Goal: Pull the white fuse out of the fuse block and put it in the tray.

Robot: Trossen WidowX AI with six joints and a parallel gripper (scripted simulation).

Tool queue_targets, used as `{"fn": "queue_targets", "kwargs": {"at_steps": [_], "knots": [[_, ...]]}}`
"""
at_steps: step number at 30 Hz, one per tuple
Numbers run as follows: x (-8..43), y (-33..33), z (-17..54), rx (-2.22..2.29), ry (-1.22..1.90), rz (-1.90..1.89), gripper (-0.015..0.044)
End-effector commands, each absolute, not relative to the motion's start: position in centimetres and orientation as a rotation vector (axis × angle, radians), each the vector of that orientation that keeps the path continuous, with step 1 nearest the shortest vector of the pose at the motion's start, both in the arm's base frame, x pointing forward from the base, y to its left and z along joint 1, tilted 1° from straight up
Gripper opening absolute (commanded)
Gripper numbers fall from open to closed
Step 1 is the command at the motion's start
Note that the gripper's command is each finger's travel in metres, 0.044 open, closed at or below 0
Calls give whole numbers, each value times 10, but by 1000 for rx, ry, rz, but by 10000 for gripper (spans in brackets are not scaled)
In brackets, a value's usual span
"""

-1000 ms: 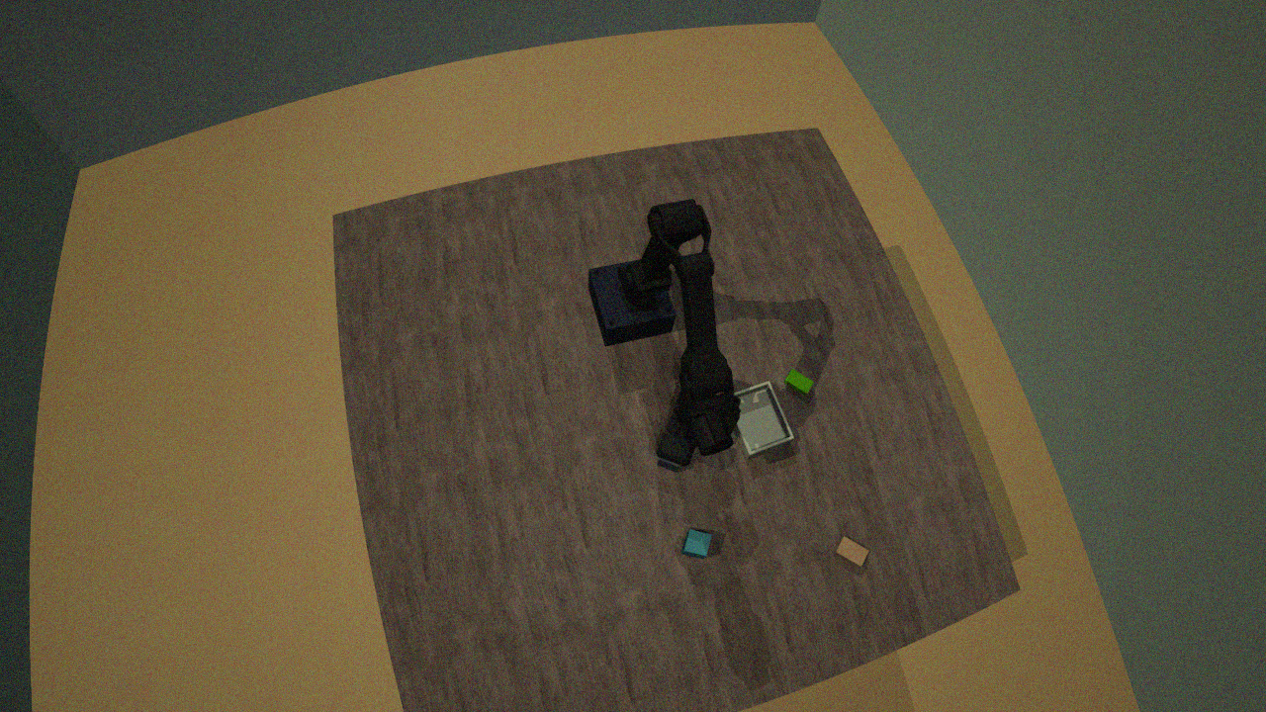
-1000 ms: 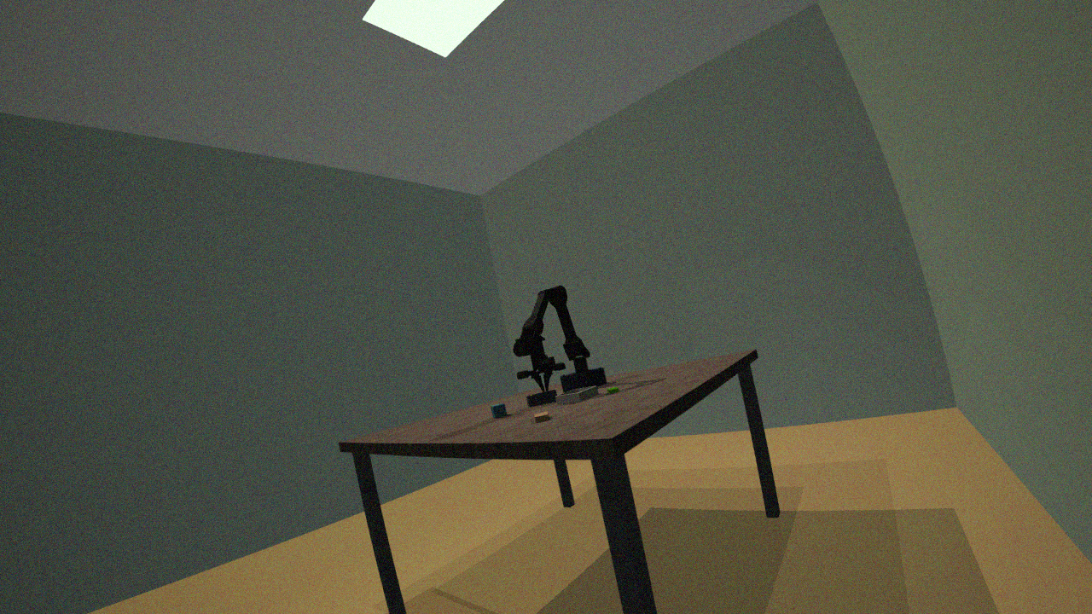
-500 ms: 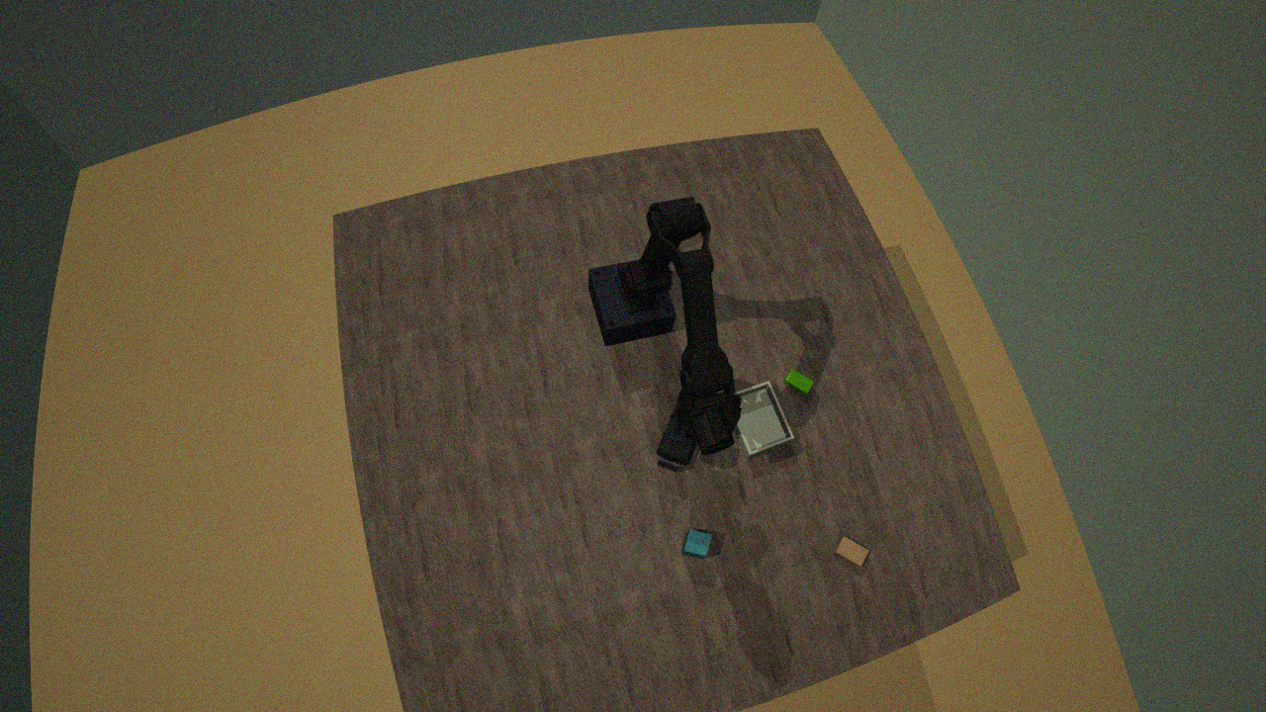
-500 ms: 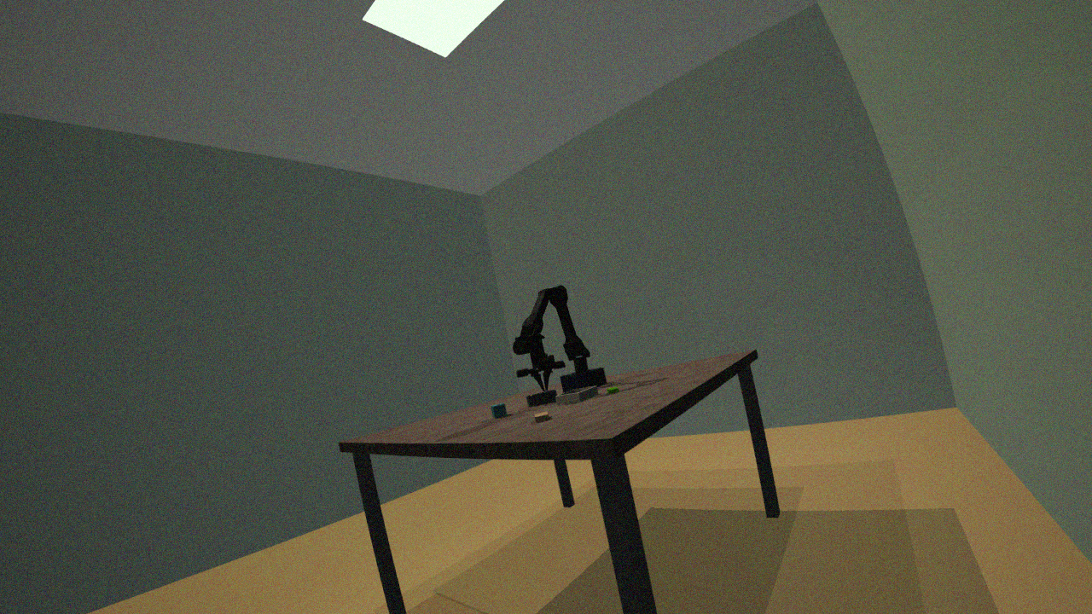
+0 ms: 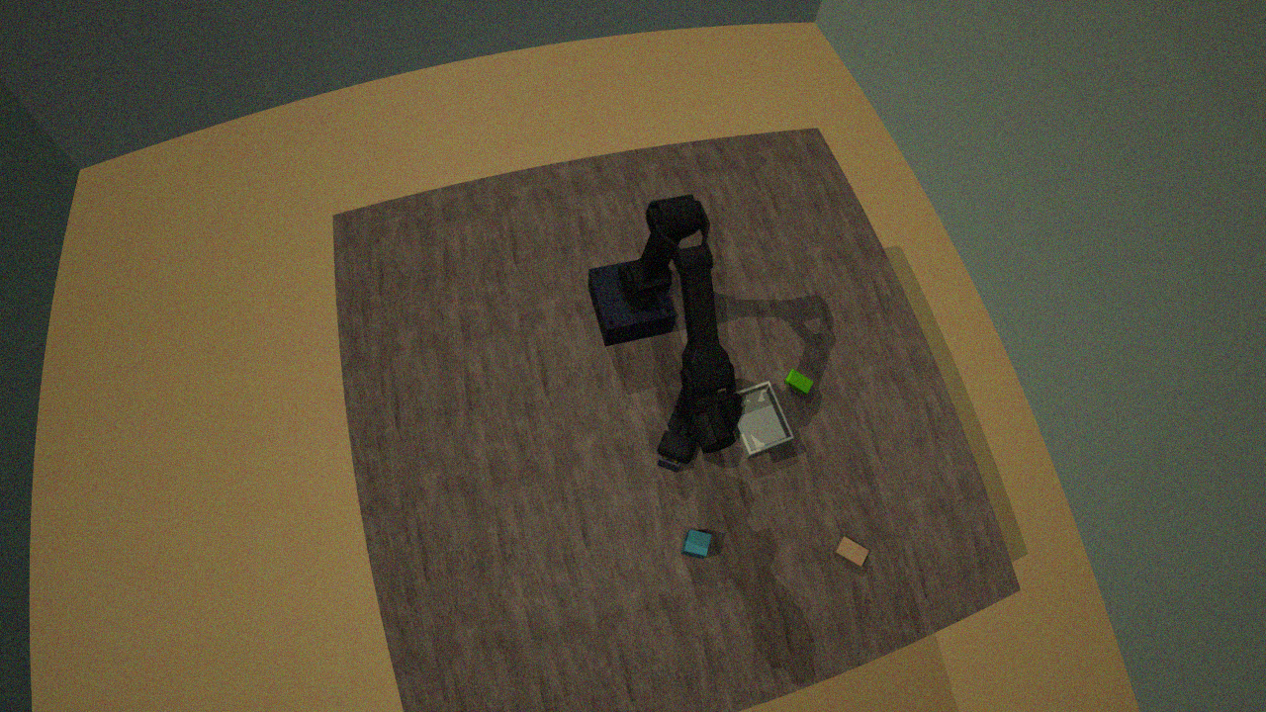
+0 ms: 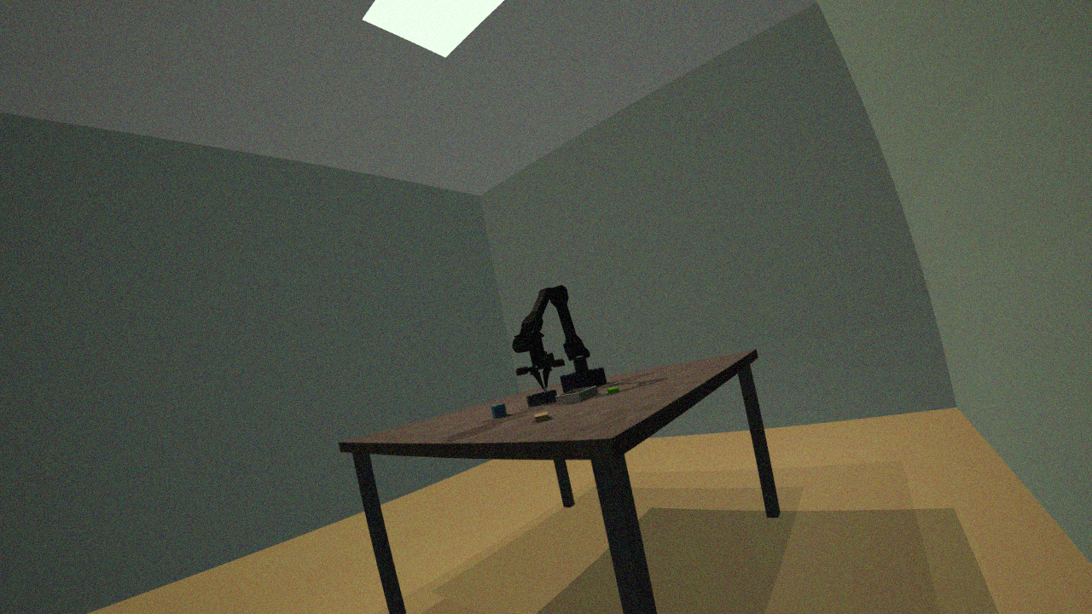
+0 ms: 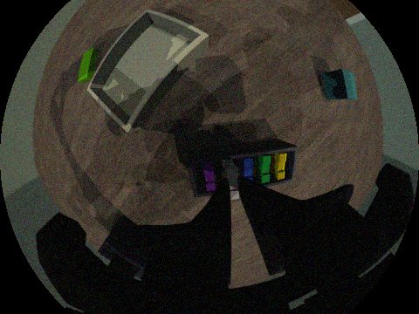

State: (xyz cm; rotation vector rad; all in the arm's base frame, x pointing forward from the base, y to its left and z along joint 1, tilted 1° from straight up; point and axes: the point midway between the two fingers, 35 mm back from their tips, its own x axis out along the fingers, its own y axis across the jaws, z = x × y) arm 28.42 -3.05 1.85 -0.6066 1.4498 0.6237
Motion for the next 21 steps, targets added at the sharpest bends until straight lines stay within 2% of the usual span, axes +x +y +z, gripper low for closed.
{"fn": "queue_targets", "kwargs": {"at_steps": [1, 21], "knots": [[284, -31, 21, -606, 1451, 622, 0], [284, -31, 31, -606, 1452, 621, 0]]}}
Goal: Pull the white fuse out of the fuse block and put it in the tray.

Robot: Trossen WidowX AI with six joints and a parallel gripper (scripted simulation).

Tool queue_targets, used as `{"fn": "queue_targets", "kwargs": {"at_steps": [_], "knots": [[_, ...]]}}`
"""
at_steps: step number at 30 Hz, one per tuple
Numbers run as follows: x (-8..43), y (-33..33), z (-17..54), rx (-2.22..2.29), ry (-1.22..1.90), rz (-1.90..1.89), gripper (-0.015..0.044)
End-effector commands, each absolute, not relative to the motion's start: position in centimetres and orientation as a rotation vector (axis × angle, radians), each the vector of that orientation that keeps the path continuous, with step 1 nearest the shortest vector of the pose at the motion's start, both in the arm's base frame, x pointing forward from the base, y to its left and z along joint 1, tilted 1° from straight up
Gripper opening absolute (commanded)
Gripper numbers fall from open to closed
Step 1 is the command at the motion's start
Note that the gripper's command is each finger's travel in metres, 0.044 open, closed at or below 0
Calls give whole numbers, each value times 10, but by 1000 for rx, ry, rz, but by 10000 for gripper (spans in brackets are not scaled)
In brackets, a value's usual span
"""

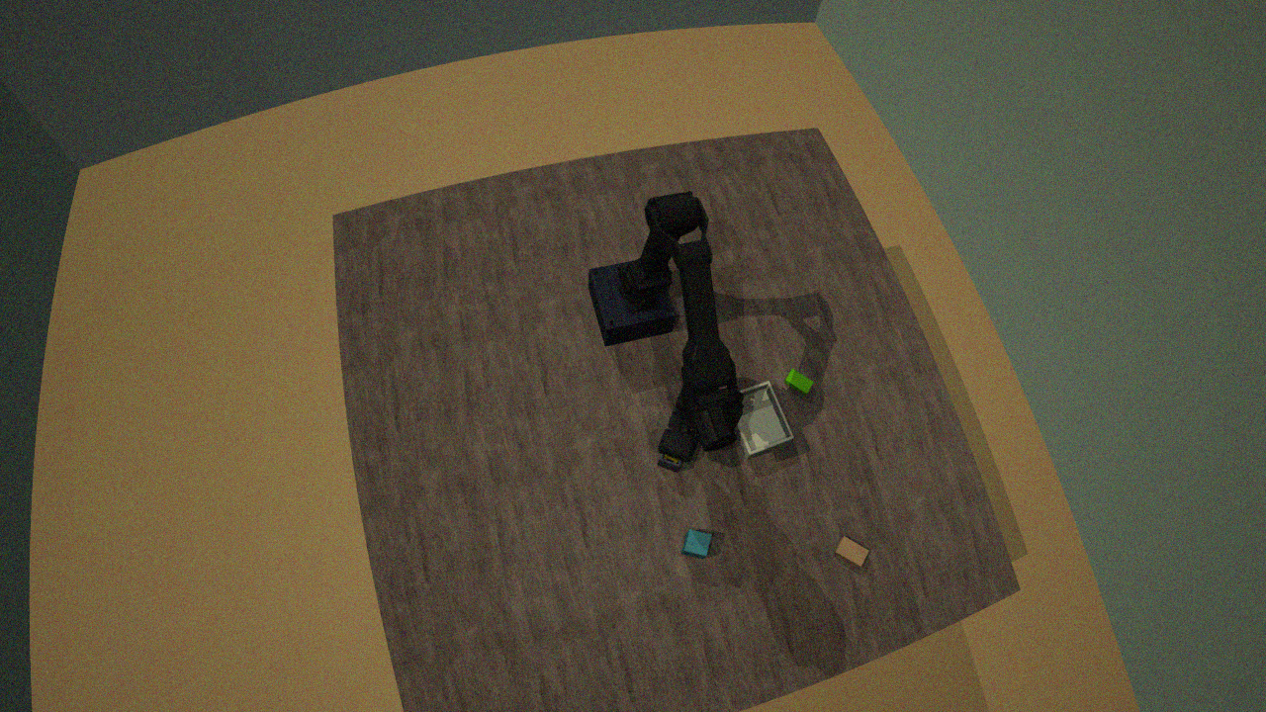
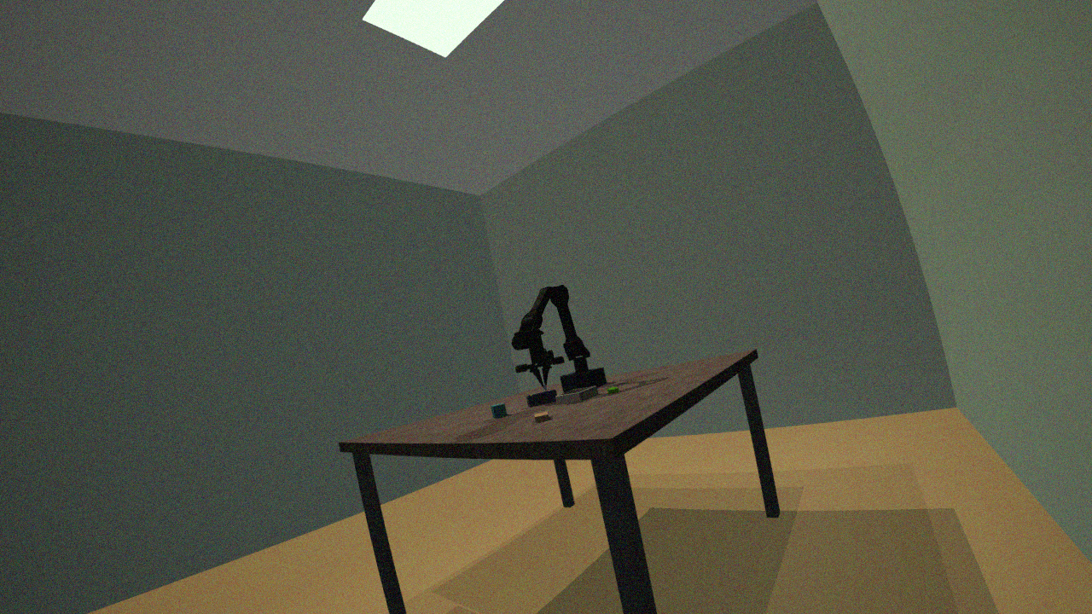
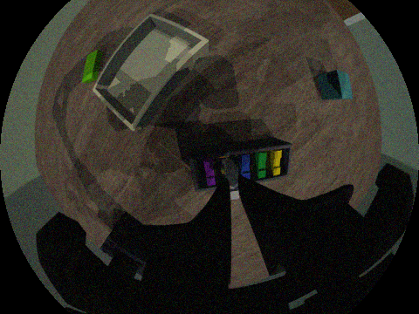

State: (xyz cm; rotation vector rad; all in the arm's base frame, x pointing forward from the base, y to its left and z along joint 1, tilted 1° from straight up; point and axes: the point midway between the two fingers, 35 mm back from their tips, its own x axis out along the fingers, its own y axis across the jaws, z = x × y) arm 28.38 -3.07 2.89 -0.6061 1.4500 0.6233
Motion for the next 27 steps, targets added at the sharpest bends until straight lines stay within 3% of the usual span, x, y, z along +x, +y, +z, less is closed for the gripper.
{"fn": "queue_targets", "kwargs": {"at_steps": [1, 27], "knots": [[283, -31, 31, -606, 1452, 621, 0], [283, -32, 56, -606, 1453, 620, 0]]}}
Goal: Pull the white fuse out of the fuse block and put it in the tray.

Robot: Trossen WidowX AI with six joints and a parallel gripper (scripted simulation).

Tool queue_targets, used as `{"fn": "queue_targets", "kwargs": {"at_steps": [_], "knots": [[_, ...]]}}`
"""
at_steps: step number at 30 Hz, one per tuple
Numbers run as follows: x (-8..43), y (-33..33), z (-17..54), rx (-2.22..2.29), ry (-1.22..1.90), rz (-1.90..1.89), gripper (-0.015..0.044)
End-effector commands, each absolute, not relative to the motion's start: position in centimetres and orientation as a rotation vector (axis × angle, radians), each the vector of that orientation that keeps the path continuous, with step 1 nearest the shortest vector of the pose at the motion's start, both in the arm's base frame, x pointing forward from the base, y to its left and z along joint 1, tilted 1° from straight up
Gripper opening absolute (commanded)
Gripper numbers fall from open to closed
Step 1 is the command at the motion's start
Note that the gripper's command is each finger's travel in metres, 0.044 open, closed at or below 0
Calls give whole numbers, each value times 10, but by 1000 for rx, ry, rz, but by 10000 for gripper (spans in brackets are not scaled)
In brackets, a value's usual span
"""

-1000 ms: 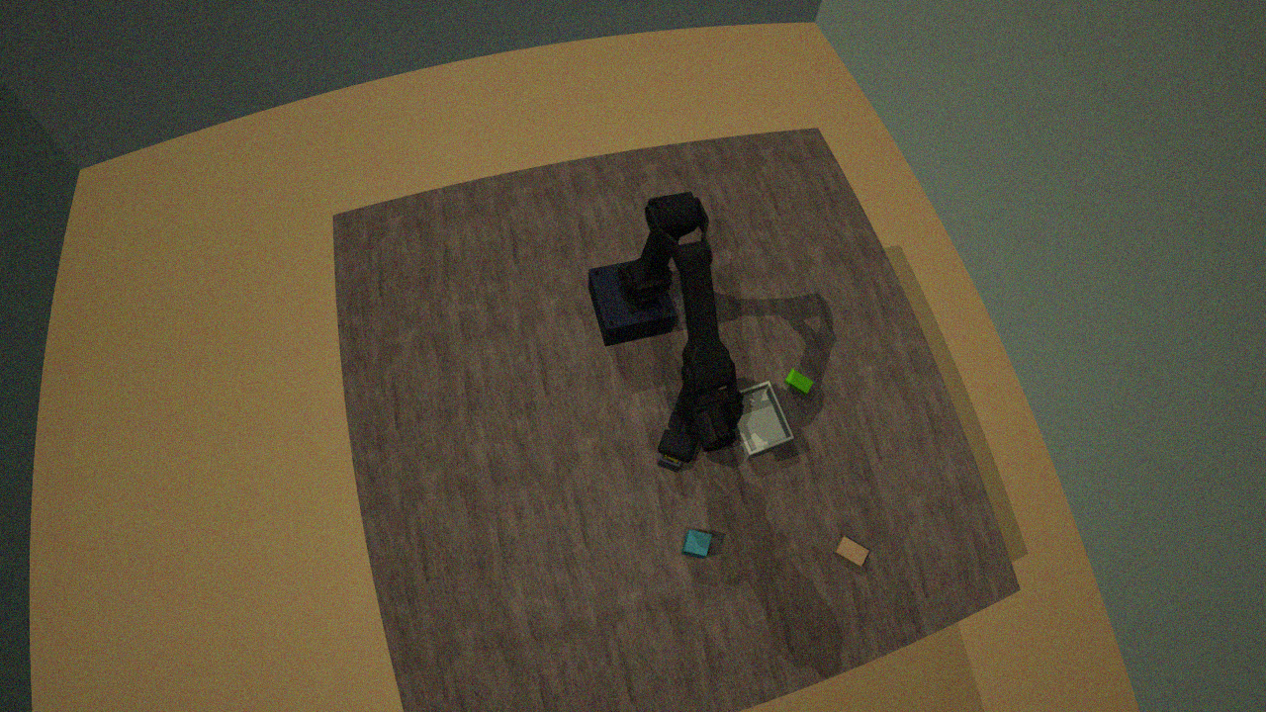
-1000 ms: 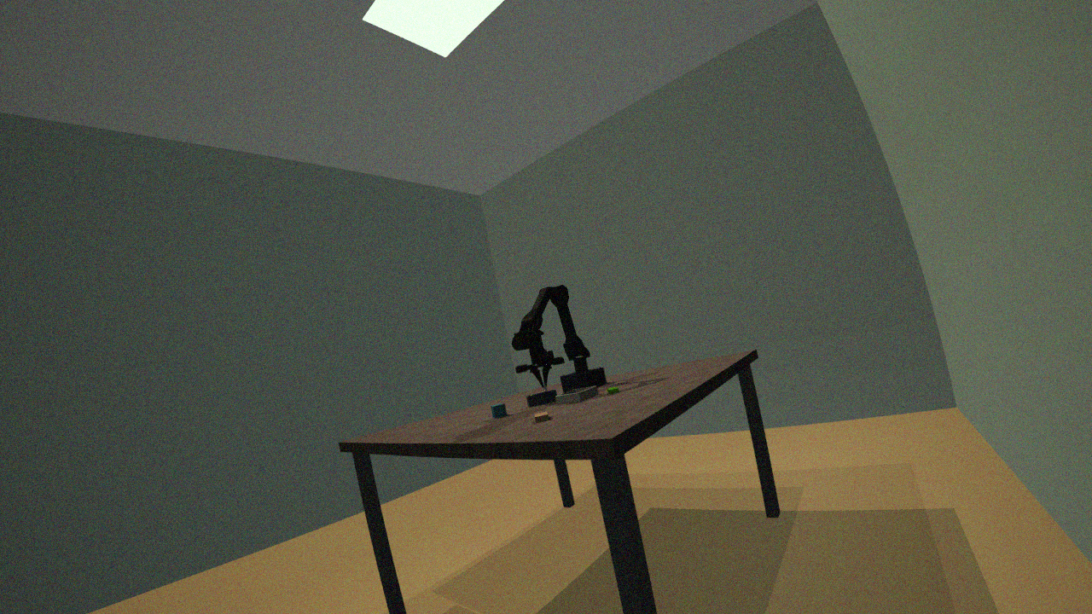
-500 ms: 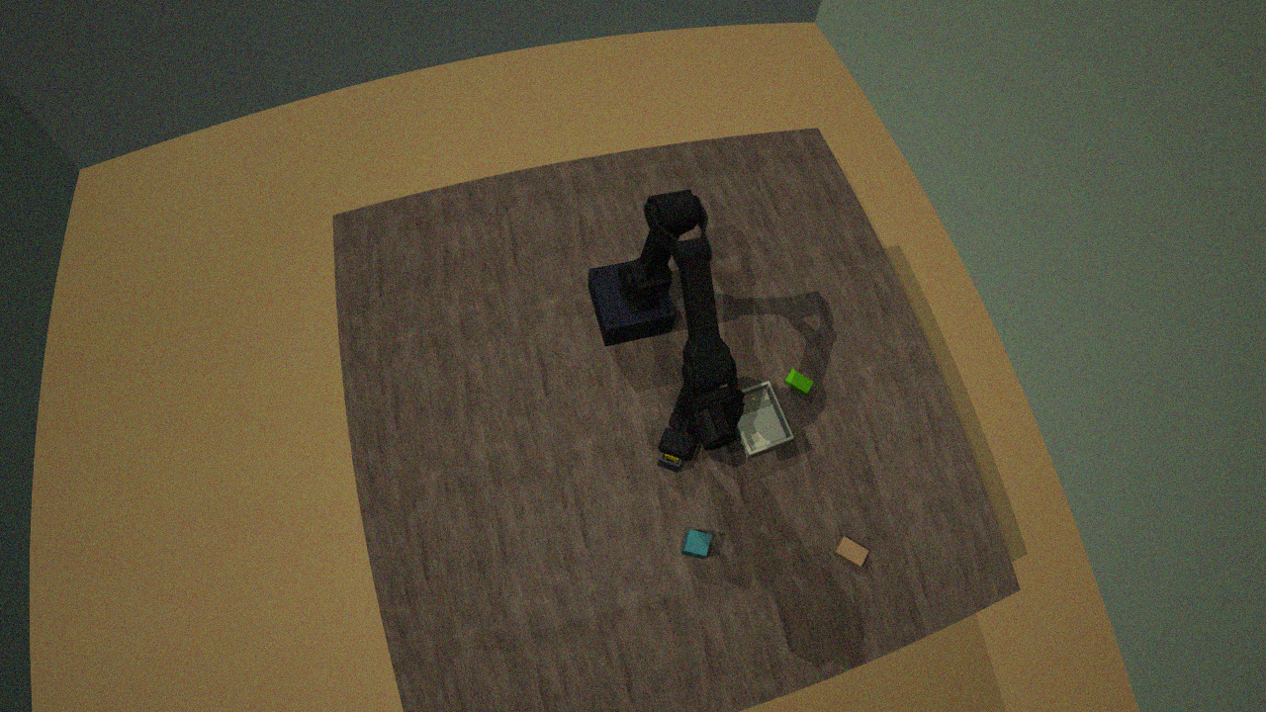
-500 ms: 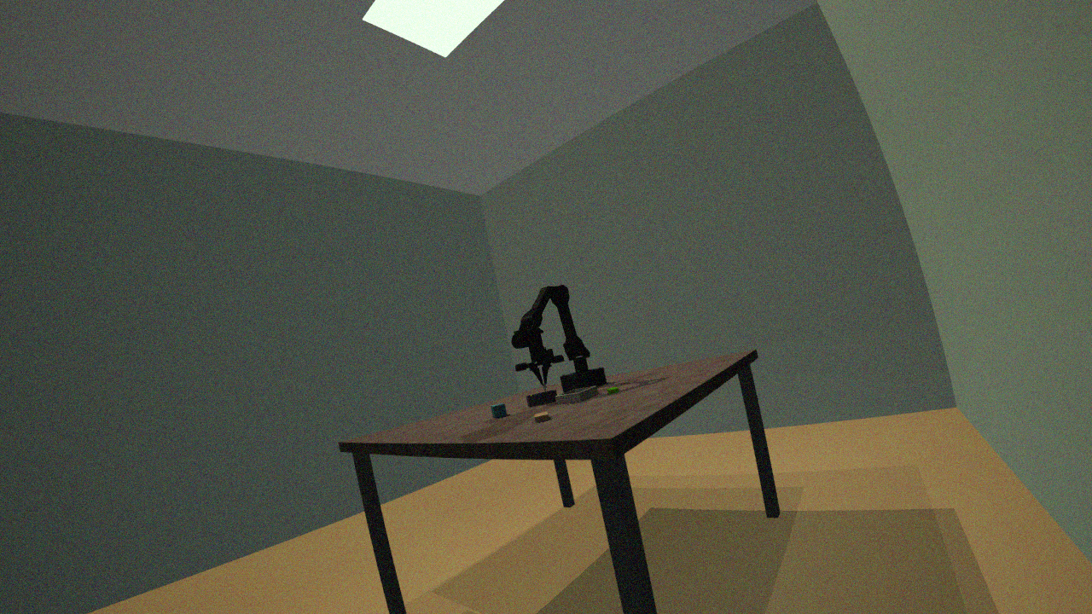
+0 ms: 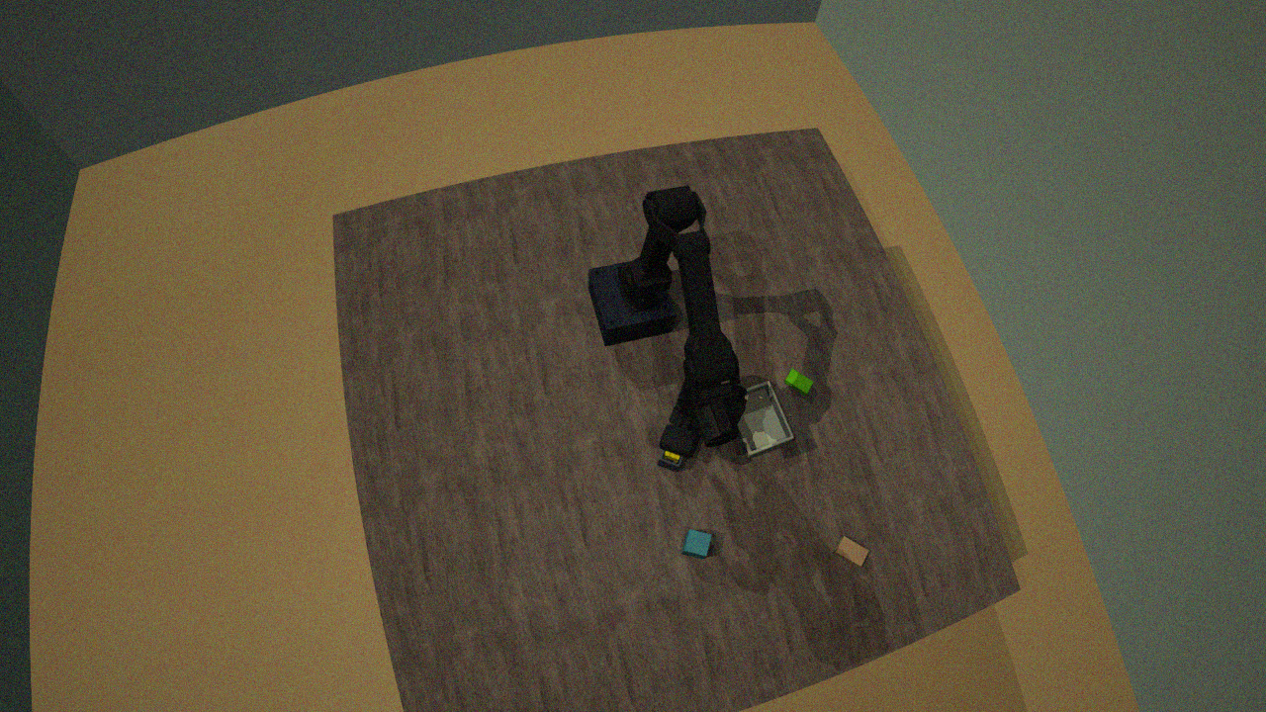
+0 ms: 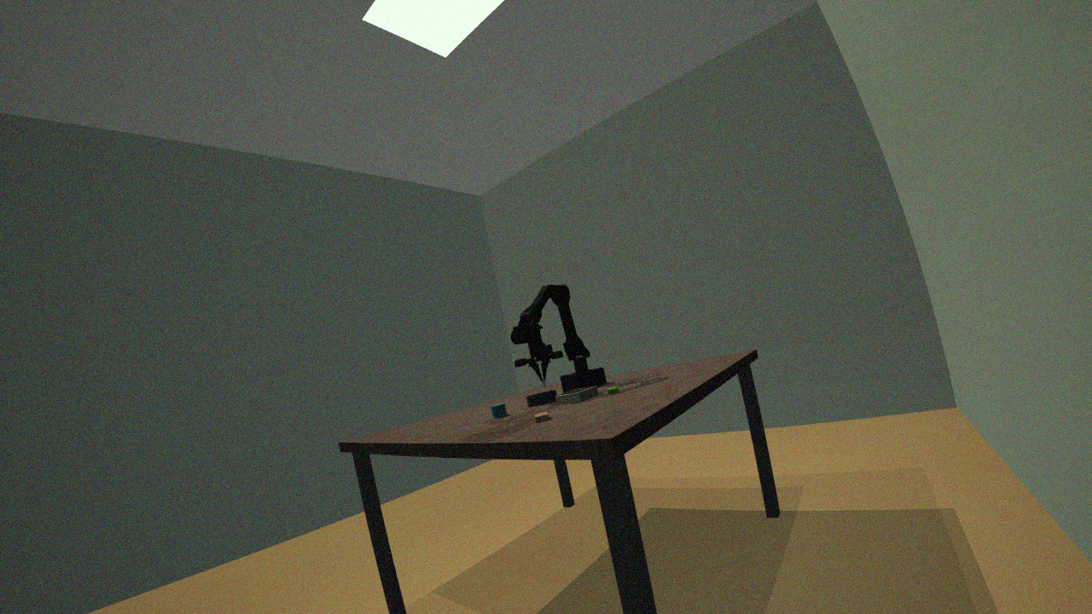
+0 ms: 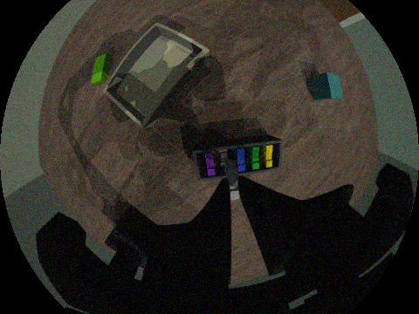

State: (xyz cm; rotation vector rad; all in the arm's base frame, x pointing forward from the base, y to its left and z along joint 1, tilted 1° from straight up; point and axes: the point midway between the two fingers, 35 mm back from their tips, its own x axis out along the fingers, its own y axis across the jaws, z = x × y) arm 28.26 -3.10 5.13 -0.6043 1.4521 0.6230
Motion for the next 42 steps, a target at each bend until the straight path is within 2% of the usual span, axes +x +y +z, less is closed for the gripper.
{"fn": "queue_targets", "kwargs": {"at_steps": [1, 7, 33, 42], "knots": [[283, -32, 58, -606, 1453, 620, 0], [286, -25, 61, -606, 1452, 620, 0], [321, 122, 66, -597, 1445, 628, 0], [321, 126, 61, -597, 1445, 628, 0]]}}
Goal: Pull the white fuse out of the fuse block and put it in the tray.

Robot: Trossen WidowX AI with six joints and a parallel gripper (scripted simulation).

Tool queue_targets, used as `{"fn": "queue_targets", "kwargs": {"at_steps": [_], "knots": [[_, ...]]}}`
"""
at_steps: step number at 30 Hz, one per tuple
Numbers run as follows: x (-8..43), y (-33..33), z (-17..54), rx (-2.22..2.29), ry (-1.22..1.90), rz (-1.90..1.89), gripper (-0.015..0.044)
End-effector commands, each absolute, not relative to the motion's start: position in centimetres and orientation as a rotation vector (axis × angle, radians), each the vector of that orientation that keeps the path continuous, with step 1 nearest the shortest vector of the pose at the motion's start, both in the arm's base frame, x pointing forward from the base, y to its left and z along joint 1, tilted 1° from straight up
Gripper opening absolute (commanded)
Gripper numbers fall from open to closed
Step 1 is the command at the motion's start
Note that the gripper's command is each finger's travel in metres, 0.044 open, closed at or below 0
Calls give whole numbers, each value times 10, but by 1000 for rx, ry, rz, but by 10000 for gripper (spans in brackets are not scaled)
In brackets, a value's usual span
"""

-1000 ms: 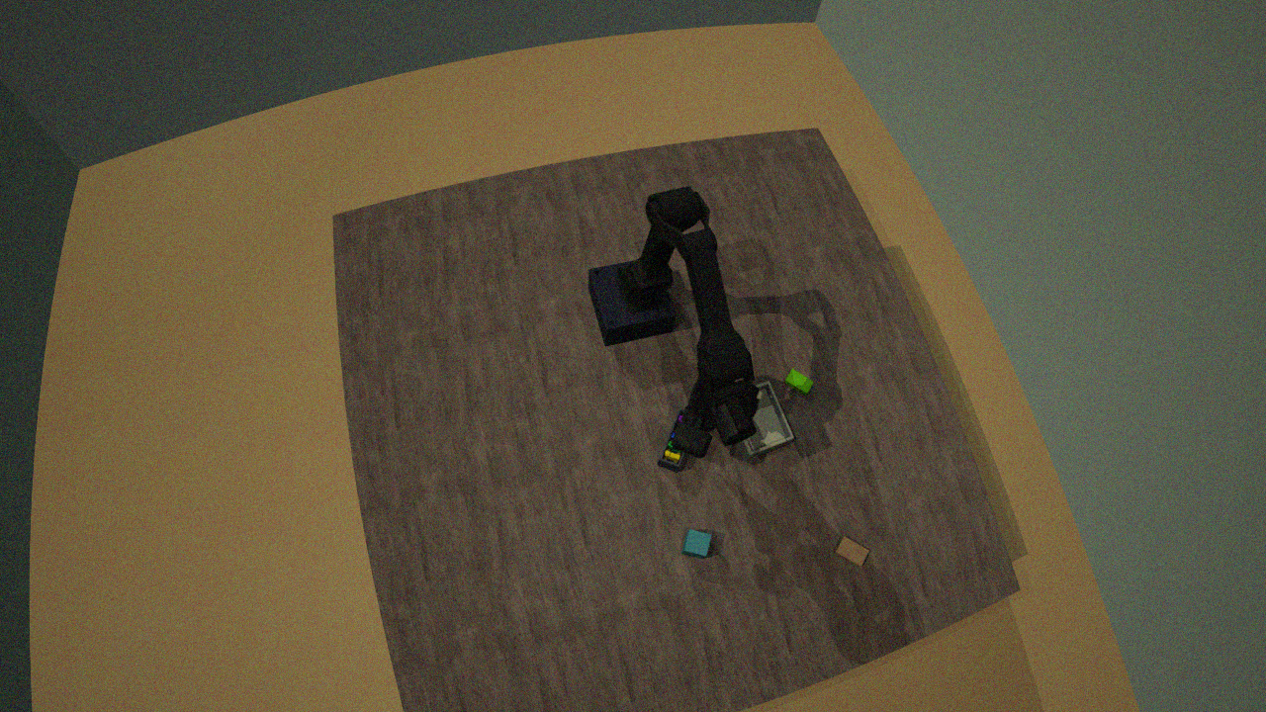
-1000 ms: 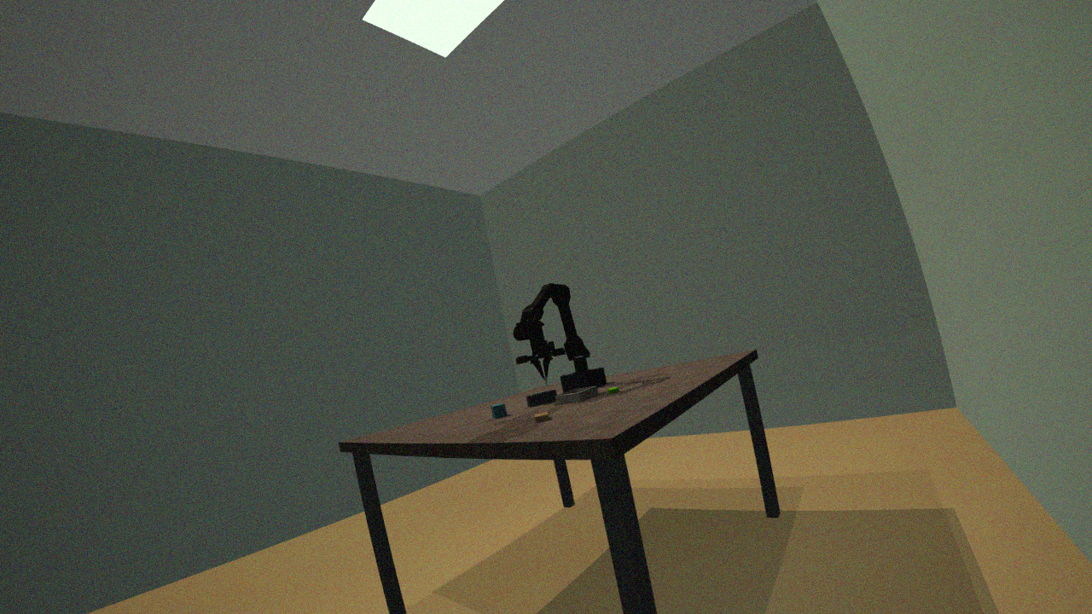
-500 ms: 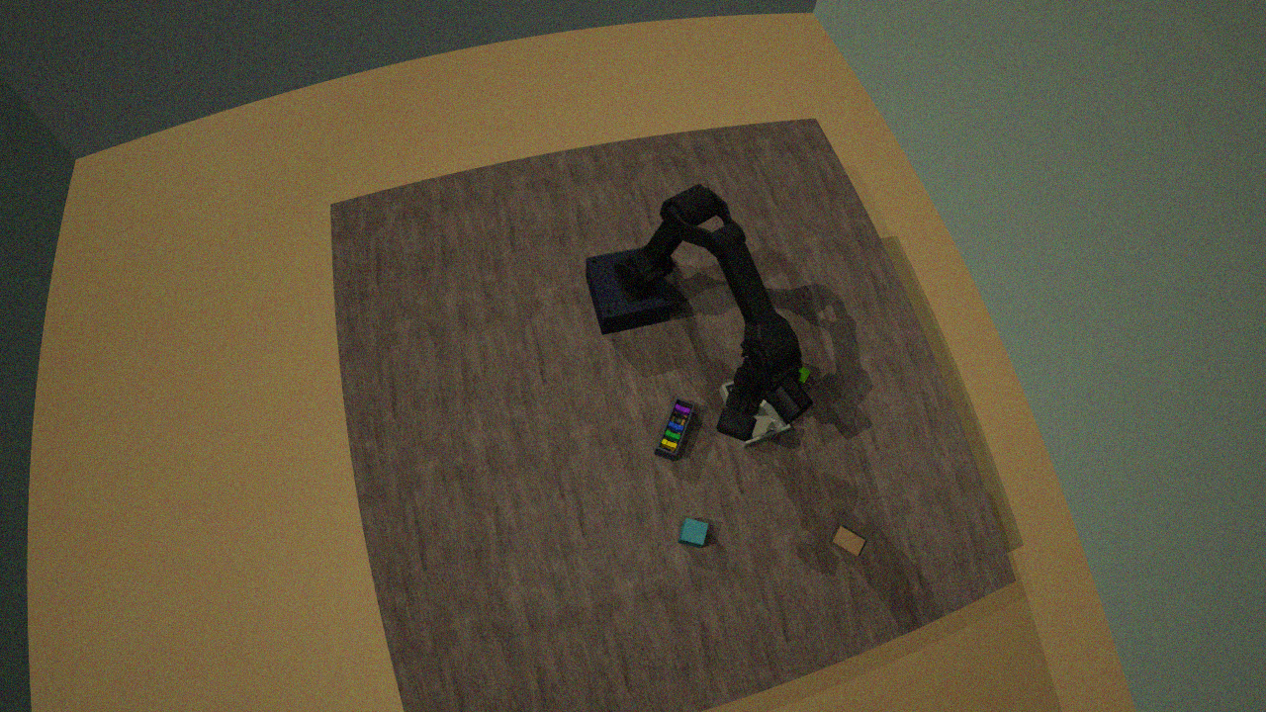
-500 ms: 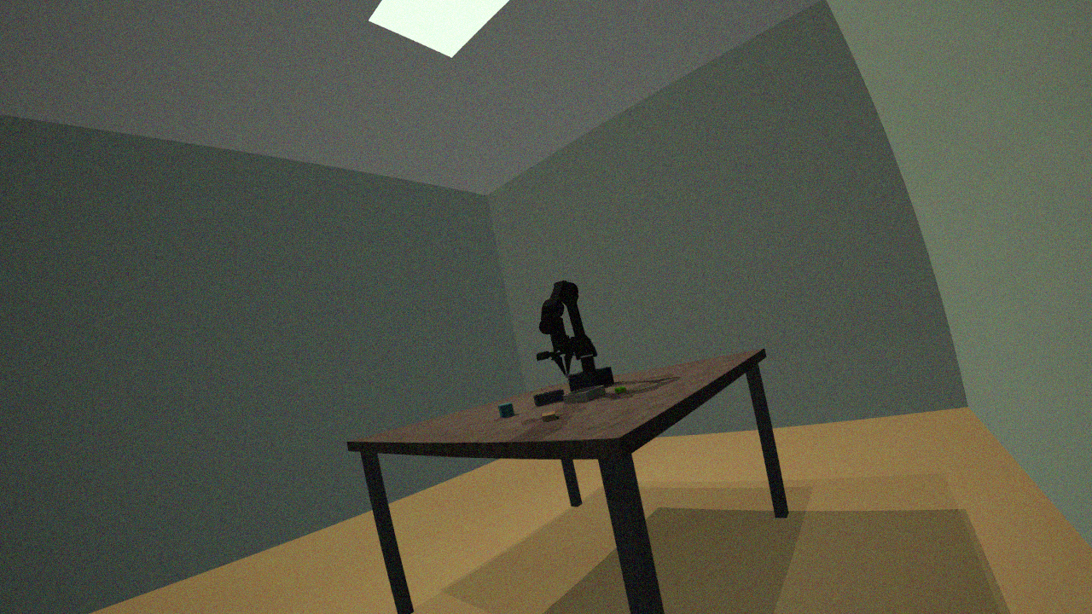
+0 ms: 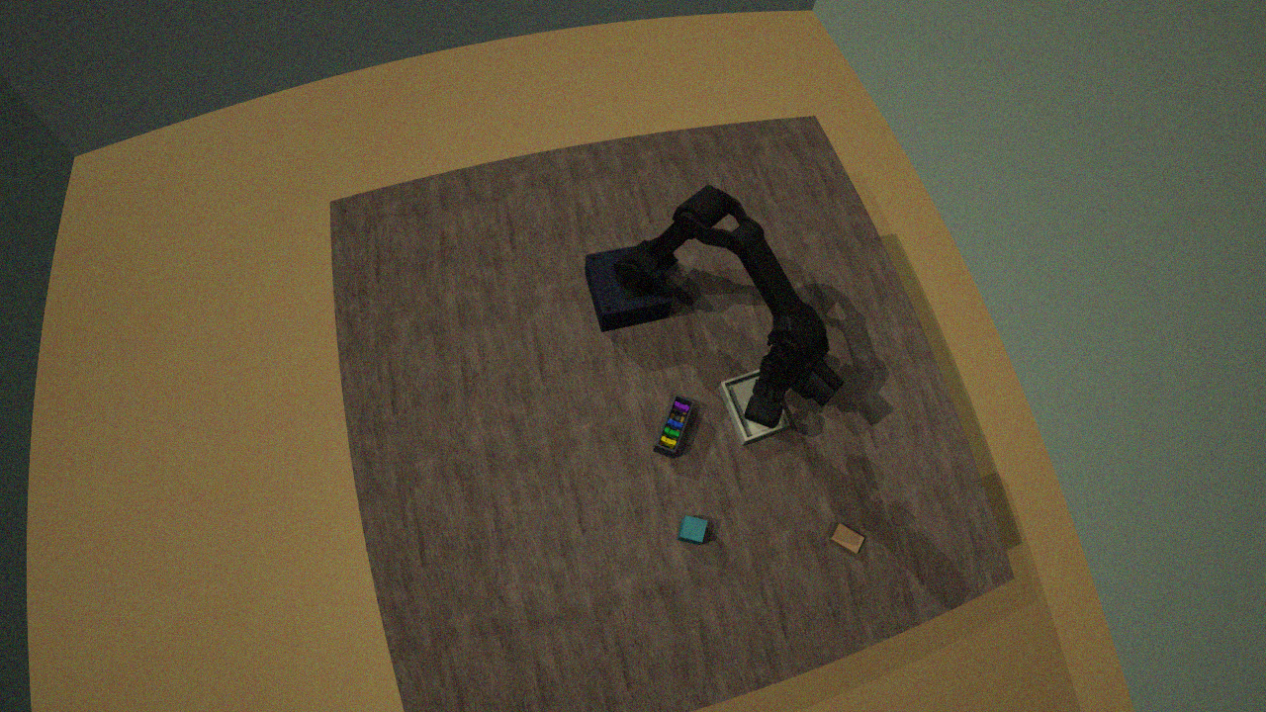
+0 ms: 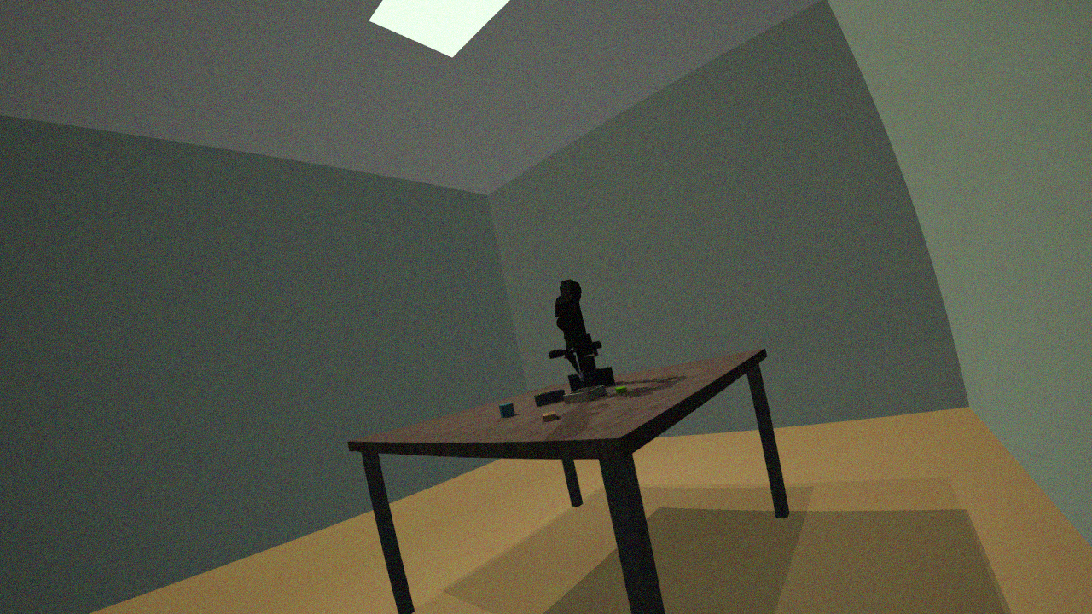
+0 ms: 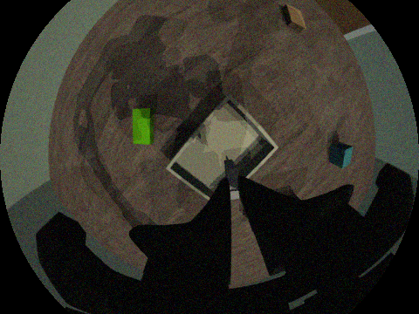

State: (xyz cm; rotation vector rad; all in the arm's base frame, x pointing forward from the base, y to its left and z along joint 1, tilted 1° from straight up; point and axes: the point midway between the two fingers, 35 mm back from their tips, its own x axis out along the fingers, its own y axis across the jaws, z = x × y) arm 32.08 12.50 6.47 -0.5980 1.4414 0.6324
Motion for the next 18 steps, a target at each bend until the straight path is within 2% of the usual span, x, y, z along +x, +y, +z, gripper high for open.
{"fn": "queue_targets", "kwargs": {"at_steps": [1, 18], "knots": [[321, 126, 59, -597, 1445, 628, 0], [322, 127, 31, -597, 1445, 628, 0]]}}
